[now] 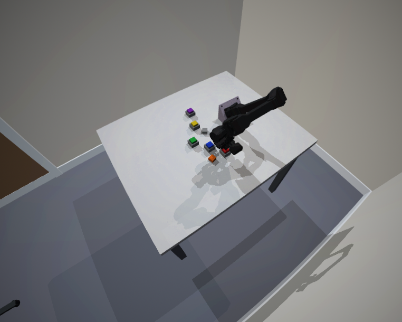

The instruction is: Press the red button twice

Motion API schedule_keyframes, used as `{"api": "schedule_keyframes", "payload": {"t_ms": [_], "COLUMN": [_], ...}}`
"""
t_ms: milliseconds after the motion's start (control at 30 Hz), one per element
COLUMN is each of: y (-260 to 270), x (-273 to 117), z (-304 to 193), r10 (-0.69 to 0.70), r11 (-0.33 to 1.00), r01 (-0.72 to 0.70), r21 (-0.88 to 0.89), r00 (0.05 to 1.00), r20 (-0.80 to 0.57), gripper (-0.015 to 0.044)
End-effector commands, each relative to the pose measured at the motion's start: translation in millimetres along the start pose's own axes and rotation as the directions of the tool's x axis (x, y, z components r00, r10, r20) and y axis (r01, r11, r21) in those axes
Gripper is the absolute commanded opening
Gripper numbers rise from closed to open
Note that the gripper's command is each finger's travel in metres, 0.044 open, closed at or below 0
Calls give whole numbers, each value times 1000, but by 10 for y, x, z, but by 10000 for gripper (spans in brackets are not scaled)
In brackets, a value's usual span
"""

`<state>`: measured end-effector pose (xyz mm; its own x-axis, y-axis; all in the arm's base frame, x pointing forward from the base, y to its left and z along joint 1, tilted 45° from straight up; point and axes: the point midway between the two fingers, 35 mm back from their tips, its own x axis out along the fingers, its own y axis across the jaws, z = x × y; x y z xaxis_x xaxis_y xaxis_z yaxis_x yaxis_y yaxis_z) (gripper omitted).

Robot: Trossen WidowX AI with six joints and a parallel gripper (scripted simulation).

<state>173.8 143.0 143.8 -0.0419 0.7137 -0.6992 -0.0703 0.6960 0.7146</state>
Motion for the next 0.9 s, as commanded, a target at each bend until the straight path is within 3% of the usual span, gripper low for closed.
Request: {"api": "schedule_keyframes", "payload": {"t_ms": [0, 667, 867], "y": [-6, -6, -8], "x": [71, 81, -251], "z": [-9, -10, -9], "r10": [-1, -1, -3], "r11": [1000, 1000, 1000], "r01": [1, 1, 3], "r21": [4, 4, 5], "r00": [1000, 1000, 1000], "r20": [0, 0, -1], "gripper": [20, 20, 20]}}
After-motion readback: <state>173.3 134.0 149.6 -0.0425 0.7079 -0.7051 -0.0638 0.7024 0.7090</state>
